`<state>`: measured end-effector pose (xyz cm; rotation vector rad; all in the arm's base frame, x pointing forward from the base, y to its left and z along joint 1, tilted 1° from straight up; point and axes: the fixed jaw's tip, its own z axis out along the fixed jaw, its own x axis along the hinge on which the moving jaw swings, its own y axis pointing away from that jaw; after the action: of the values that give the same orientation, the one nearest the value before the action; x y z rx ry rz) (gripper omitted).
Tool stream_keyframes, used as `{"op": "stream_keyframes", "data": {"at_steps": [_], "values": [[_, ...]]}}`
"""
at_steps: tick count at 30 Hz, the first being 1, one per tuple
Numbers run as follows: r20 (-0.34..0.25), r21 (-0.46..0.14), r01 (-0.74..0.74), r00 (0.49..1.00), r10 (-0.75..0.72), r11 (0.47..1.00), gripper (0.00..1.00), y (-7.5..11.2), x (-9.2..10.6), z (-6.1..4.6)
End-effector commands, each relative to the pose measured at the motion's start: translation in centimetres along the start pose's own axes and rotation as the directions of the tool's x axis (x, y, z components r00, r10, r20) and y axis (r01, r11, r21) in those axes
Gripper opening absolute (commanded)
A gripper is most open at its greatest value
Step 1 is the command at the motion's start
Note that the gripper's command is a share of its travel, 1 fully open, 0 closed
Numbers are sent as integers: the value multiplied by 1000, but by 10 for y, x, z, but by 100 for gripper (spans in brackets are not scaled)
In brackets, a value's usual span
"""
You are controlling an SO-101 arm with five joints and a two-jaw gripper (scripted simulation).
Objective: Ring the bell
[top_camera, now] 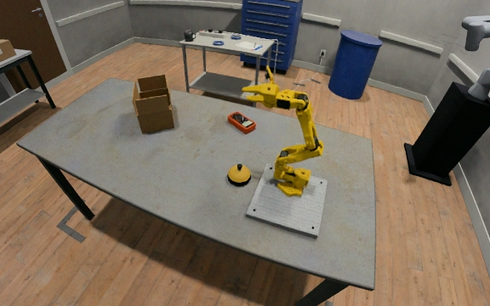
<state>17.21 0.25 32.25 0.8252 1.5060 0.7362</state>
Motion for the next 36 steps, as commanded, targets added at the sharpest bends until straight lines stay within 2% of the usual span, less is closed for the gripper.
{"op": "stream_keyframes", "data": {"at_steps": [1, 21, 36], "values": [[-3, 3, 9, 1000, -9, 1000, 0, -1, 0, 1], [-33, 34, 84, 996, -83, 996, 0, -5, 5, 7], [-114, 83, 250, 964, -240, 965, 0, -17, 16, 18]]}}
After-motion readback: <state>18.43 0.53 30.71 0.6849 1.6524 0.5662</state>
